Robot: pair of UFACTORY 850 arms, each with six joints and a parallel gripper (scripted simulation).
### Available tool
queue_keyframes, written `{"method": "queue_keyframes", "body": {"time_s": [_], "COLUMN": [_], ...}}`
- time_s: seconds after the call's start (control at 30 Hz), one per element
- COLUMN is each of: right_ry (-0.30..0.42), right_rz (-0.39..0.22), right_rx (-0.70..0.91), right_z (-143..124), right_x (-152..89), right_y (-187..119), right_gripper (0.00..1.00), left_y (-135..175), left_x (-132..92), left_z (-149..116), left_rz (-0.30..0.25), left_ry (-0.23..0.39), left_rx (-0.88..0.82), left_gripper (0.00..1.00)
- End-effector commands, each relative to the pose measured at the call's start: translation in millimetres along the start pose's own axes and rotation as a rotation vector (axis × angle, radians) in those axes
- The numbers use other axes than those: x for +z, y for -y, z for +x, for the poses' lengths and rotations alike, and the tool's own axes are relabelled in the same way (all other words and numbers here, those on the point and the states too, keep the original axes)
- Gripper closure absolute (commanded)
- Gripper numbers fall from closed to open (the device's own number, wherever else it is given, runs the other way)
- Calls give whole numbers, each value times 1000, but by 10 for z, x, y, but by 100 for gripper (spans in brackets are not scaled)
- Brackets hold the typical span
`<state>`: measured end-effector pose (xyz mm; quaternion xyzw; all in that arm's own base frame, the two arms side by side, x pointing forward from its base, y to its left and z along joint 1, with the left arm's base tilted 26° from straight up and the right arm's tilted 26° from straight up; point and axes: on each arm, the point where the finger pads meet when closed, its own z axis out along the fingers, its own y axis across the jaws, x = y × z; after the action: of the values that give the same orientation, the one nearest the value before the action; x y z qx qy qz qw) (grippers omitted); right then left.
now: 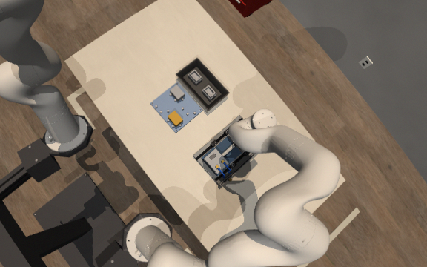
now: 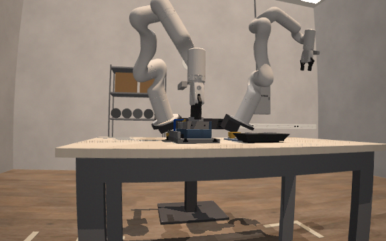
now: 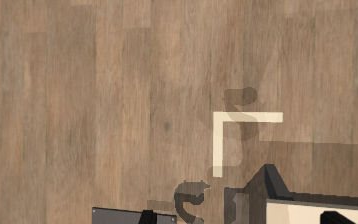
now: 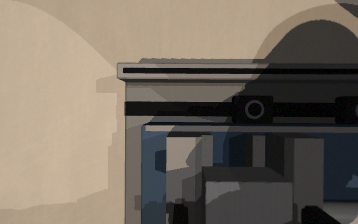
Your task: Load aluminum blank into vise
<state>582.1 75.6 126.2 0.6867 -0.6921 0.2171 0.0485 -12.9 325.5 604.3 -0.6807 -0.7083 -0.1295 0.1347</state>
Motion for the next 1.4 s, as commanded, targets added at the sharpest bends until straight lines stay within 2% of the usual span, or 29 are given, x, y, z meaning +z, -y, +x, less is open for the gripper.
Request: {"method": "queue_keyframes", "body": {"time_s": [0.0,0.7,1.37], "right_ry": [1,1,1], "right_rz": [2,2,2], "right_rx": [0,0,0], "right_z": [-2,-2,-2], "right_x": [-8,-63,-560], "right_y": [8,8,8], "right_gripper": [31,31,31], "left_y": [1,1,1], "left_x": [-8,-8,-8], "left_z": [4,4,4], "left_rz": [0,0,0], "left_ry": [-2,-2,-2], "left_rx": [0,0,0], "left_gripper": [0,0,0]}}
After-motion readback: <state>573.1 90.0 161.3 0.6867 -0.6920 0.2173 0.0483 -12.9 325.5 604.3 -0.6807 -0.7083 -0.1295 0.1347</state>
